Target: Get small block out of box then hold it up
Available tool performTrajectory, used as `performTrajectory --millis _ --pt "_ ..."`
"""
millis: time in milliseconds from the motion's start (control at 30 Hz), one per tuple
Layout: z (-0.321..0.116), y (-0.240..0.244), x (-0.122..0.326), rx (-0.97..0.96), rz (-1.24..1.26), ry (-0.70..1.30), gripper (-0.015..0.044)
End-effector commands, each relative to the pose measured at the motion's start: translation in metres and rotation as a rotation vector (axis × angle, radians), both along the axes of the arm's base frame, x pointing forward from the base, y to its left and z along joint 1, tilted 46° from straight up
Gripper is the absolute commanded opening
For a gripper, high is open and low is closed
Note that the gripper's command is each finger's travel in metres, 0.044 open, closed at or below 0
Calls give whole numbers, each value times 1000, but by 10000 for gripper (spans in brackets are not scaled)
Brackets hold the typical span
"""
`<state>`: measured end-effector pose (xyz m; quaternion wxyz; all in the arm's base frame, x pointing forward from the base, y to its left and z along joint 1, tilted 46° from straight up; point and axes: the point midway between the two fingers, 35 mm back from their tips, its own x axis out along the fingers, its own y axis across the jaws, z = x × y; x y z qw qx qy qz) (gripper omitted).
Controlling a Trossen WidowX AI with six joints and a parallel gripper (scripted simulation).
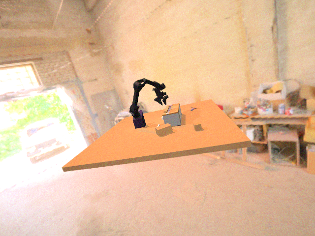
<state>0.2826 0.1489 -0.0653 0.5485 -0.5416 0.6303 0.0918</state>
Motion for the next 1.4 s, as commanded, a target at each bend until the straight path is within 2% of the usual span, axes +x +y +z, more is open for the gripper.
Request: performTrajectory --millis 0,733,1367 --pt "-5 14 -11 -293 770 468 285" --pt "-11 26 -23 -759 1705 1268 285" --pt "-11 26 -24 -770 1726 1289 285"
